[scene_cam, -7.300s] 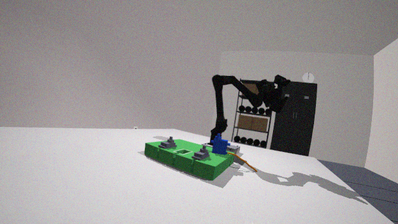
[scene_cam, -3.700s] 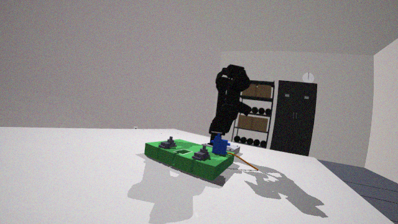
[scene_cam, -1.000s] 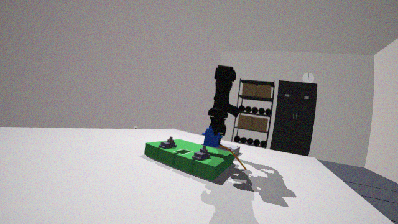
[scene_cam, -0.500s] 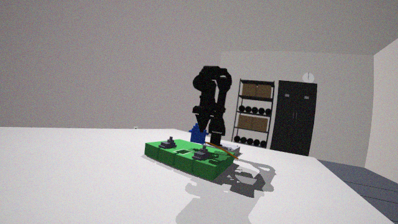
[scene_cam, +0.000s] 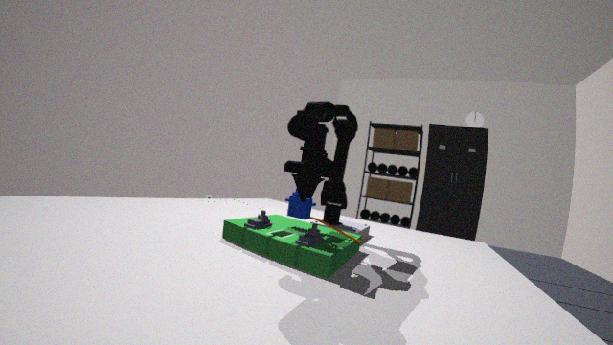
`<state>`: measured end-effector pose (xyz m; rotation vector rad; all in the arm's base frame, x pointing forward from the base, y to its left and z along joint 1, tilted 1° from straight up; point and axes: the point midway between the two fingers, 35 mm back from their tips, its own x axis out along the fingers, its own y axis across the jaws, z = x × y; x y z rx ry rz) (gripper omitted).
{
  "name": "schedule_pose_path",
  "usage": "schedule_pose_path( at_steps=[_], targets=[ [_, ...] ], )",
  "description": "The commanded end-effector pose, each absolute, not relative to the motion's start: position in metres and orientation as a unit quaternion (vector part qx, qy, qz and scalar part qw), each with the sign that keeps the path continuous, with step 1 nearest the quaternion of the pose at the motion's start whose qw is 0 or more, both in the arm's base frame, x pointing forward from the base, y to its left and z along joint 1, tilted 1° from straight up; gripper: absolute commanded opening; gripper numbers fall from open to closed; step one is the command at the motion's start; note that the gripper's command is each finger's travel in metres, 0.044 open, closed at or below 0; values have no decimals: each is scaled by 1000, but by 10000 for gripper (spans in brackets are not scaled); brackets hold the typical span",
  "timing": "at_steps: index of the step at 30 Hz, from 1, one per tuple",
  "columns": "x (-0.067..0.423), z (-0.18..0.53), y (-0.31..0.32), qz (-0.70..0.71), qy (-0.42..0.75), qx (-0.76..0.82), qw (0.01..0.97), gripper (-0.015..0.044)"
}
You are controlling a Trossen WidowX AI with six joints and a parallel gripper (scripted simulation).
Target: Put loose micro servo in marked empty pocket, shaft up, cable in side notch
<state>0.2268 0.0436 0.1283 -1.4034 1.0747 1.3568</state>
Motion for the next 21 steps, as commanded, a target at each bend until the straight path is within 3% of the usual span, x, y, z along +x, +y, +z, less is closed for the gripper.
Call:
schedule_pose_path(
  at_steps=[1,21],
  targets=[
    [227,129,44,521,464,-538,474,0],
    [227,129,44,331,613,-344,629,0]
  ],
)
